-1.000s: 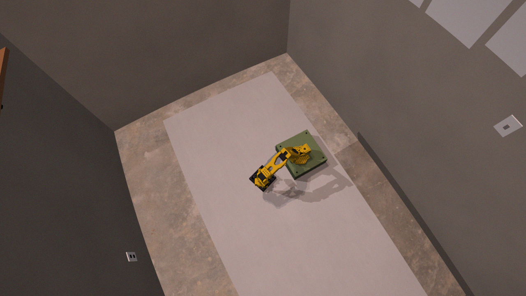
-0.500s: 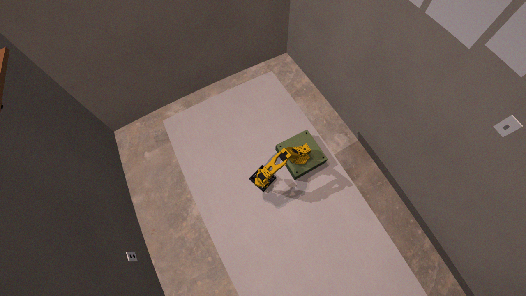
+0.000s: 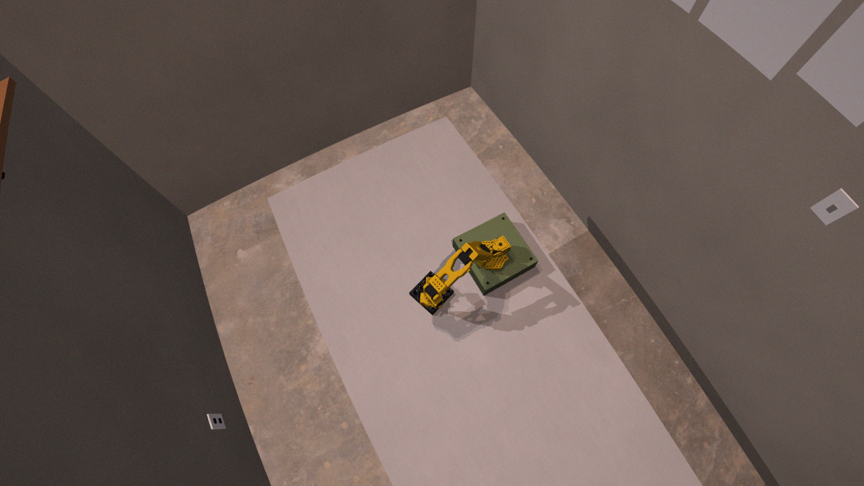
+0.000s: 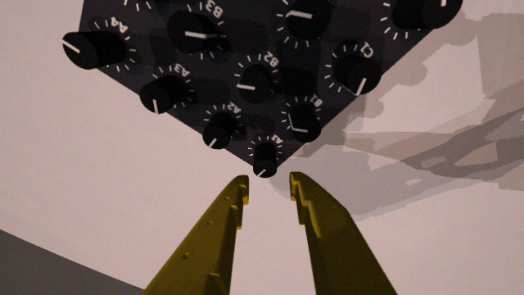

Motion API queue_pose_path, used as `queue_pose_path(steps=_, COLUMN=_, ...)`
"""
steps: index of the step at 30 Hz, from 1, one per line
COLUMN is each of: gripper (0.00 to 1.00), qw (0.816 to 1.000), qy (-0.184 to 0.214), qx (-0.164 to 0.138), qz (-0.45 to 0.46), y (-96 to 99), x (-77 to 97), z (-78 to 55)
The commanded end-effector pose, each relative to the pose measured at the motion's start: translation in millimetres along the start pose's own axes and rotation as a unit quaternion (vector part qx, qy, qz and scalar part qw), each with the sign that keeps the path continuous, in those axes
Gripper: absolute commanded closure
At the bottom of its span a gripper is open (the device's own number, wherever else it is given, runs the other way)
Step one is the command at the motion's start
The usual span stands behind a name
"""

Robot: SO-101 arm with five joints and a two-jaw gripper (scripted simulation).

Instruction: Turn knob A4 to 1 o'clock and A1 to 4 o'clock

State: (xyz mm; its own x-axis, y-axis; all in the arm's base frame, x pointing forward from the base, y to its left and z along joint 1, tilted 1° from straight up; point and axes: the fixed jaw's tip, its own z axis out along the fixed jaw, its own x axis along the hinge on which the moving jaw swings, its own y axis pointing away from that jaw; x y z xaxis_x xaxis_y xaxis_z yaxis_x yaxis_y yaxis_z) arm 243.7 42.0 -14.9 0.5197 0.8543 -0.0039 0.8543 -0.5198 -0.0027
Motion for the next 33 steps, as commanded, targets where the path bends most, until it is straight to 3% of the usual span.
queue_pose_path(steps=1, gripper=0.9, qw=1.0, qy=-0.001, qx=0.002, qz=-0.004, y=-3.2, x=0.0, z=2.7)
queue_pose_path(steps=33, gripper=0.9, qw=1.0, qy=-0.001, qx=0.002, qz=-0.004, y=-1.9, x=1.1, z=-1.0)
